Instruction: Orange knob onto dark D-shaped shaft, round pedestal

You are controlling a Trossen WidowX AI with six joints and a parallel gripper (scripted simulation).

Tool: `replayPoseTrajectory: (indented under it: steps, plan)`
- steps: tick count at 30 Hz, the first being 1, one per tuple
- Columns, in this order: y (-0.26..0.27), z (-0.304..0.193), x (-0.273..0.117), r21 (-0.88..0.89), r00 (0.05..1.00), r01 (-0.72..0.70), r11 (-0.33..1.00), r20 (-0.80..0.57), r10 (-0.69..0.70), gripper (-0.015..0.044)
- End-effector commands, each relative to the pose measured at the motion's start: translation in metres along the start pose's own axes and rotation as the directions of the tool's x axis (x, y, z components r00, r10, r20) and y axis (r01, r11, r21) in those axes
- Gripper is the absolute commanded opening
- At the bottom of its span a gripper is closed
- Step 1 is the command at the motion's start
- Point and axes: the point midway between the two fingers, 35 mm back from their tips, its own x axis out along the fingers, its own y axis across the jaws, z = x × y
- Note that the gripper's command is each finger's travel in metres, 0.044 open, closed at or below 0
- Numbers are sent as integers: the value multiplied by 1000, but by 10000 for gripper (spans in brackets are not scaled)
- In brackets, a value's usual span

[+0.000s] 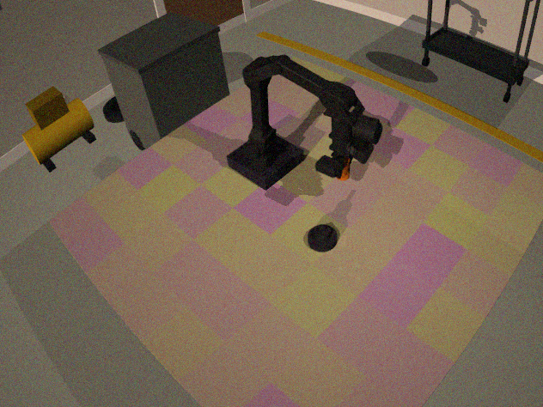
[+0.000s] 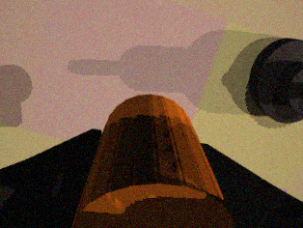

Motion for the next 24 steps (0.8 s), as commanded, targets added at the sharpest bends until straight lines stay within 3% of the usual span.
replayPoseTrajectory:
  steps: [1,24]
  plan:
    - [-10,4,3,-2,1000,3,1000,2,-3,0]
    - [-76,20,21,-2,1000,18,1000,2,-18,0]
